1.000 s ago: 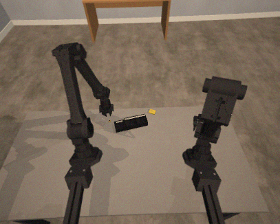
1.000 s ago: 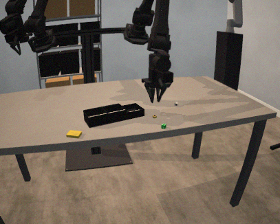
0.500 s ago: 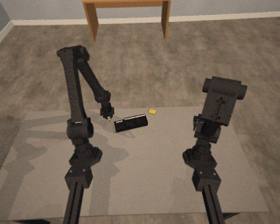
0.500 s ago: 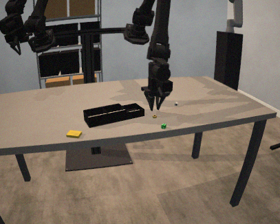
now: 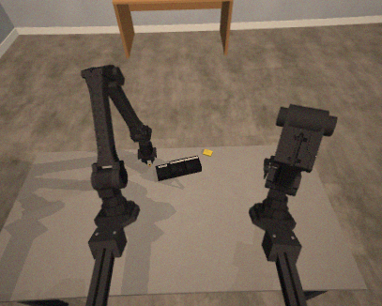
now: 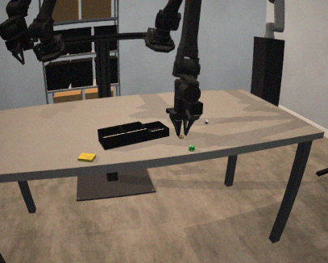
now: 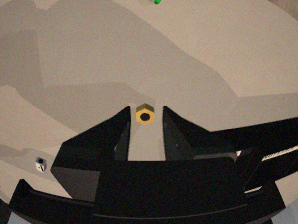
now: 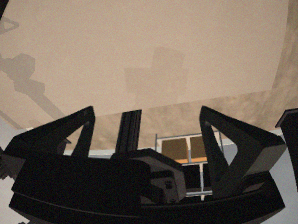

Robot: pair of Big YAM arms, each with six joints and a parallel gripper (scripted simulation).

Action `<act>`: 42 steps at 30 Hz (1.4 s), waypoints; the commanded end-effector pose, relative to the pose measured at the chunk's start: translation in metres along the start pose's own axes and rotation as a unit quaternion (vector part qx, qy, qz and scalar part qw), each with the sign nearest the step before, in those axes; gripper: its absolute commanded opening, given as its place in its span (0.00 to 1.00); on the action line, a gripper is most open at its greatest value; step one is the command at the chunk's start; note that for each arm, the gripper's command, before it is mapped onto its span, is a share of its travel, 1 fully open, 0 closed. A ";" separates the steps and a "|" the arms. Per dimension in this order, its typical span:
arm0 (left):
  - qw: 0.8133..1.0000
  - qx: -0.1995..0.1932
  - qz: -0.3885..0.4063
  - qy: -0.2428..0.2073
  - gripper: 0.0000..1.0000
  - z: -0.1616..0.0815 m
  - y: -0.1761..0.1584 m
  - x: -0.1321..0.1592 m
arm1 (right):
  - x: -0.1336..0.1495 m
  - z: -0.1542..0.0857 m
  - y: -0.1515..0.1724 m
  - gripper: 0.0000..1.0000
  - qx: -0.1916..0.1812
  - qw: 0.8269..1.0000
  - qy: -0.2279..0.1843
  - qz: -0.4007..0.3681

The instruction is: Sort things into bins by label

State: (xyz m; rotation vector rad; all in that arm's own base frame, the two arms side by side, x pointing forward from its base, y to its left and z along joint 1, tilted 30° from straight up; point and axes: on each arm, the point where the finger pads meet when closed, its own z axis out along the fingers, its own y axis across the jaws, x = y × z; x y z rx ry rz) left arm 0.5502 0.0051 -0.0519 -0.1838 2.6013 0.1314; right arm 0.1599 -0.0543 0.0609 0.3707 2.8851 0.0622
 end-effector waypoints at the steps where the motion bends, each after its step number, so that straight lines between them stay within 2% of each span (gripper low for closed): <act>1: 1.000 -0.002 0.008 0.010 0.30 0.011 0.004 0.014 | -0.004 -0.002 -0.002 1.00 0.002 1.000 -0.012 0.007; 8: 1.000 -0.002 0.007 0.007 0.30 0.017 0.005 0.012 | -0.004 -0.002 -0.002 1.00 0.002 1.000 -0.012 0.007; 10: 1.000 0.002 0.010 -0.003 0.30 0.006 -0.001 0.000 | -0.004 -0.002 -0.002 1.00 0.002 1.000 -0.012 0.007; 17: 1.000 0.002 0.010 0.000 0.30 0.005 -0.001 0.000 | -0.004 -0.002 -0.002 1.00 0.002 1.000 -0.012 0.007; 18: 1.000 0.000 0.004 0.001 0.11 0.009 0.000 0.004 | -0.004 -0.002 -0.002 1.00 0.002 1.000 -0.012 0.007; 42: 1.000 0.000 0.004 0.001 0.11 0.008 0.000 0.004 | -0.004 -0.002 -0.002 1.00 0.002 1.000 -0.012 0.007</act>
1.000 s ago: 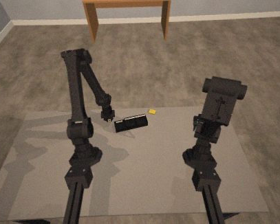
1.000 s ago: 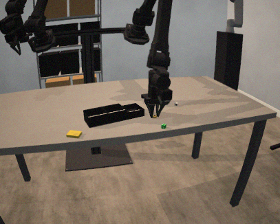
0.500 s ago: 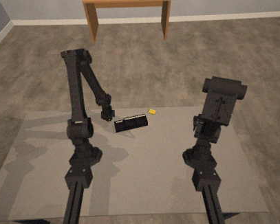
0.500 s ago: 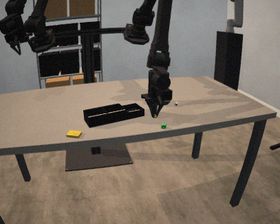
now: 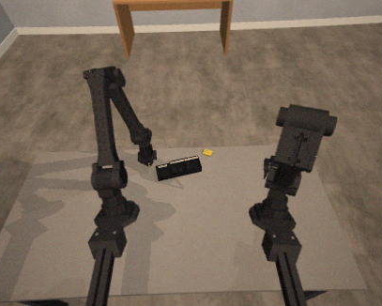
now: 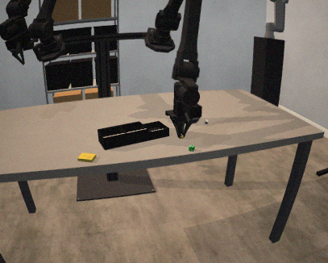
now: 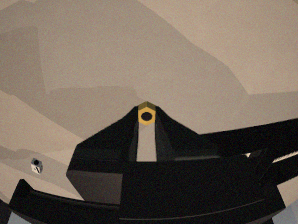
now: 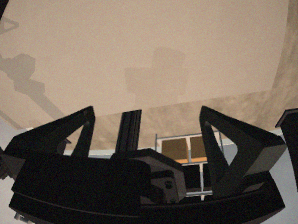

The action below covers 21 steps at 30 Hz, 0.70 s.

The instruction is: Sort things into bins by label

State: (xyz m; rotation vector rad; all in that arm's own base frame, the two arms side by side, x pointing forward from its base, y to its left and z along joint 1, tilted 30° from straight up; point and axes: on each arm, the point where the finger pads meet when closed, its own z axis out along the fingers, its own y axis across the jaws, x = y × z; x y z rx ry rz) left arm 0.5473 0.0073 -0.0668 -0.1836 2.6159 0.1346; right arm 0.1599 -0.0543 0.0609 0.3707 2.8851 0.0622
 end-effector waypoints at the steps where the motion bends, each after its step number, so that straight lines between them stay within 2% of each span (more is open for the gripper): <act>1: 1.000 0.002 0.003 -0.006 0.11 -0.004 -0.001 -0.006 | -0.004 -0.002 -0.002 1.00 0.002 1.000 -0.012 0.007; 7: 1.000 0.002 0.003 -0.006 0.11 -0.004 -0.001 -0.006 | -0.004 -0.002 -0.002 1.00 0.002 1.000 -0.012 0.007; 9: 1.000 0.005 0.014 -0.006 0.11 -0.018 -0.007 -0.005 | -0.004 -0.002 -0.002 1.00 0.002 1.000 -0.012 0.007; 18: 1.000 0.001 -0.002 -0.009 0.11 -0.041 0.001 -0.011 | -0.004 -0.002 -0.002 1.00 0.002 1.000 -0.012 0.007; 21: 1.000 0.004 0.003 -0.006 0.11 -0.051 -0.006 -0.005 | -0.004 -0.002 -0.002 1.00 0.002 1.000 -0.012 0.007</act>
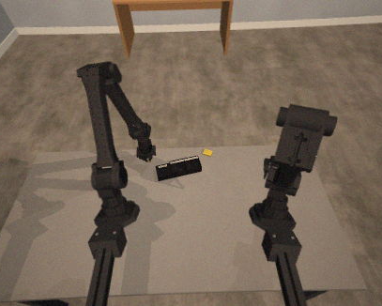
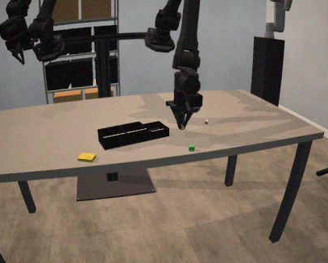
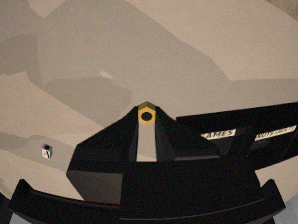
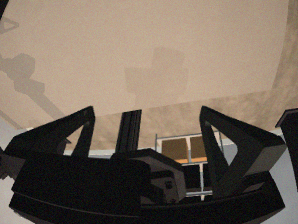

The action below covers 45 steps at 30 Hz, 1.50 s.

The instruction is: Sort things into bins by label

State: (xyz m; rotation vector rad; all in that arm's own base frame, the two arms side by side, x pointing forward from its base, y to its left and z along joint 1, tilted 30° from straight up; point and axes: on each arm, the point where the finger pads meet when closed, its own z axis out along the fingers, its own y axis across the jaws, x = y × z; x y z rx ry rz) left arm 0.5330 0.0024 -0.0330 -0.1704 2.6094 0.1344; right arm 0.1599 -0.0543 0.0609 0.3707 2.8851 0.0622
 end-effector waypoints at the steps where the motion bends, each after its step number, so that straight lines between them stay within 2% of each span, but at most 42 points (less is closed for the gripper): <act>1: 1.000 0.002 -0.001 -0.002 0.11 -0.018 -0.006 -0.001 | -0.004 -0.002 -0.002 1.00 0.002 1.000 -0.012 0.007; 6: 1.000 0.002 -0.002 -0.002 0.11 -0.034 -0.004 -0.001 | -0.004 -0.002 -0.002 1.00 0.002 1.000 -0.012 0.007; 8: 1.000 0.000 -0.008 -0.008 0.11 -0.035 0.000 -0.010 | -0.004 -0.002 -0.002 1.00 0.002 1.000 -0.012 0.007; 11: 1.000 -0.002 -0.006 0.009 0.11 -0.023 0.001 0.006 | -0.004 -0.002 -0.002 1.00 0.002 1.000 -0.012 0.007; 13: 1.000 -0.002 -0.006 0.009 0.11 -0.023 0.001 0.006 | -0.004 -0.002 -0.002 1.00 0.002 1.000 -0.012 0.007; 14: 1.000 0.001 -0.001 -0.003 0.11 -0.027 -0.001 -0.004 | -0.004 -0.002 -0.002 1.00 0.002 1.000 -0.012 0.007; 19: 1.000 -0.002 -0.007 0.007 0.11 -0.021 0.002 0.006 | -0.004 -0.002 -0.002 1.00 0.002 1.000 -0.012 0.007; 20: 1.000 0.002 -0.005 -0.009 0.11 -0.039 -0.004 -0.011 | -0.004 -0.002 -0.002 1.00 0.002 1.000 -0.012 0.007; 23: 1.000 0.003 -0.003 -0.007 0.11 -0.041 -0.006 -0.009 | -0.004 -0.002 -0.002 1.00 0.002 1.000 -0.012 0.007; 26: 1.000 0.001 0.000 0.005 0.11 -0.026 -0.023 0.014 | -0.004 -0.002 -0.002 1.00 0.002 1.000 -0.012 0.007; 30: 1.000 0.001 0.000 0.005 0.11 -0.026 -0.034 0.019 | -0.004 -0.002 -0.002 1.00 0.002 1.000 -0.012 0.007; 31: 1.000 0.003 -0.001 -0.003 0.11 -0.027 -0.042 0.011 | -0.004 -0.002 -0.002 1.00 0.002 1.000 -0.012 0.007; 34: 1.000 0.001 0.001 0.005 0.11 -0.027 -0.056 0.029 | -0.004 -0.002 -0.002 1.00 0.002 1.000 -0.012 0.007; 39: 1.000 0.002 0.000 0.001 0.11 -0.027 -0.085 0.037 | -0.004 -0.002 -0.002 1.00 0.002 1.000 -0.012 0.007; 45: 0.989 0.003 0.147 -0.003 0.11 -0.029 -0.121 0.045 | -0.004 -0.002 -0.002 1.00 0.002 1.000 -0.012 0.007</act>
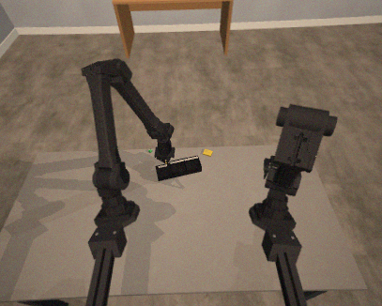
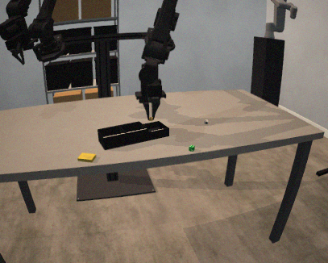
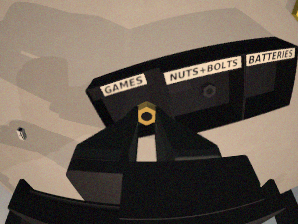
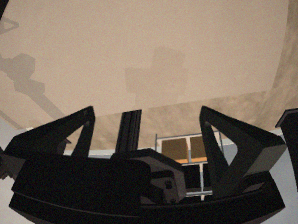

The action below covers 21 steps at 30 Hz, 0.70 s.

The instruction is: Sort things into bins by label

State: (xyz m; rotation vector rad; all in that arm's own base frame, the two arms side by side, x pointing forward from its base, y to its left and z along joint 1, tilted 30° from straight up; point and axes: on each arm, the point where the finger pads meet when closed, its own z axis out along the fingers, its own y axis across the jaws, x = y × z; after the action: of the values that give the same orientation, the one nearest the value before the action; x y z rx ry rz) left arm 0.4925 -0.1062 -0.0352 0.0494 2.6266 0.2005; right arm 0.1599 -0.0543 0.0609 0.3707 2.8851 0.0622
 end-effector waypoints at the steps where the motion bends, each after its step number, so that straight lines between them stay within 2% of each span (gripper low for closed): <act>1: 0.998 0.005 0.062 -0.007 0.11 0.003 -0.019 -0.004 | -0.004 -0.002 -0.002 1.00 0.002 1.000 -0.012 0.007; 10: 0.981 0.001 0.196 -0.003 0.11 0.002 -0.063 0.012 | -0.004 -0.002 -0.002 1.00 0.002 1.000 -0.012 0.007; 12: 0.974 0.003 0.225 -0.004 0.11 0.002 -0.064 0.013 | -0.004 -0.002 -0.002 1.00 0.002 1.000 -0.012 0.007; 13: 0.971 0.002 0.240 -0.002 0.11 0.007 -0.050 0.010 | -0.004 -0.002 -0.002 1.00 0.002 1.000 -0.012 0.007; 16: 0.958 0.003 0.286 -0.005 0.11 -0.001 -0.049 0.000 | -0.004 -0.002 -0.002 1.00 0.002 1.000 -0.012 0.007; 19: 0.954 0.003 0.299 -0.006 0.11 -0.001 -0.049 0.001 | -0.004 -0.002 -0.002 1.00 0.002 1.000 -0.012 0.007; 21: 0.941 0.002 0.338 -0.006 0.11 -0.004 -0.062 0.013 | -0.004 -0.002 -0.002 1.00 0.002 1.000 -0.012 0.007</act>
State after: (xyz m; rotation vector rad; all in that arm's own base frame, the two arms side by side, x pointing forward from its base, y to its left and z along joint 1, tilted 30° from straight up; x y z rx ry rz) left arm 0.4834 -0.1555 -0.0497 0.7797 2.5513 0.3902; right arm 0.1599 -0.0543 0.0609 0.3707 2.8851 0.0622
